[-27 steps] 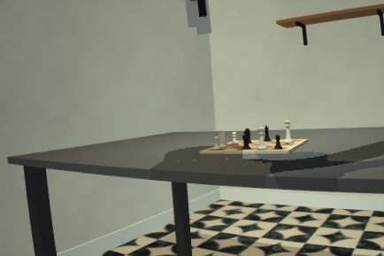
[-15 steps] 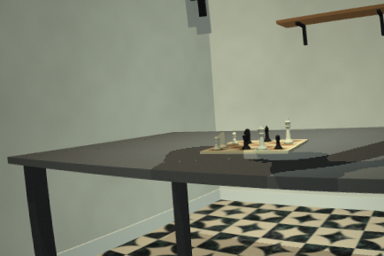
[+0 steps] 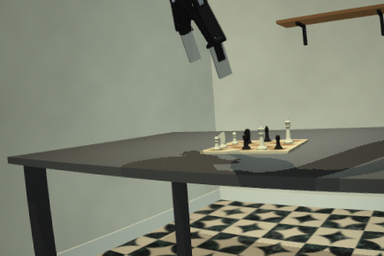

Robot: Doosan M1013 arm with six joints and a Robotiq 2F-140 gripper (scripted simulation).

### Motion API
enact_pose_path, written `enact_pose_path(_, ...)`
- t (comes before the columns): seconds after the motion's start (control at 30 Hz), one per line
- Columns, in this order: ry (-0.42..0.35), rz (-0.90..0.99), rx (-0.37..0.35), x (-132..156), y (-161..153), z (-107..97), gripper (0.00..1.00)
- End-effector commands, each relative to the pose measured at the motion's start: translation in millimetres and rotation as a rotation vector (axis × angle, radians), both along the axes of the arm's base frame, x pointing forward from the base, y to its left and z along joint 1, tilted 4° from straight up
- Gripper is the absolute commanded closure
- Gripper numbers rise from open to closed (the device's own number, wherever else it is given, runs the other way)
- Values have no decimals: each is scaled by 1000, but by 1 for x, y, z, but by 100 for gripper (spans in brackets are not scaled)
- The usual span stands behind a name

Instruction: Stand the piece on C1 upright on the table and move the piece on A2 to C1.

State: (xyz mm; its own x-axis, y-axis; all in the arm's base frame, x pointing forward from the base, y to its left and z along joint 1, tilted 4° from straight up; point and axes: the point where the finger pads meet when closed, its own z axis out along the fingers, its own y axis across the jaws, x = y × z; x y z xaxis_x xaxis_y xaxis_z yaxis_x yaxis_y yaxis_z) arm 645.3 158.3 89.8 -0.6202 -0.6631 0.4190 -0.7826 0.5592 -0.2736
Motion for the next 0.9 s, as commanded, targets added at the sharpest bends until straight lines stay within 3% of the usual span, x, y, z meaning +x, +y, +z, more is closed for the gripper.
enact_pose_path(0.0,142,145,-185,-14,0,-57,0)
enact_pose_path(0.03,142,145,-185,-14,0,-57,0)
enact_pose_path(0.07,202,213,-267,-20,0,-78,0)
enact_pose_path(0.1,202,213,-267,-20,0,-78,0)
enact_pose_path(0.13,255,276,-343,-25,1,-96,0)
enact_pose_path(0.2,255,276,-343,-25,1,-96,0)
enact_pose_path(0.27,334,373,-461,-32,3,-122,0)
enact_pose_path(0.33,371,421,-521,-35,4,-135,0)
enact_pose_path(0.87,377,429,-532,-35,5,-137,0)
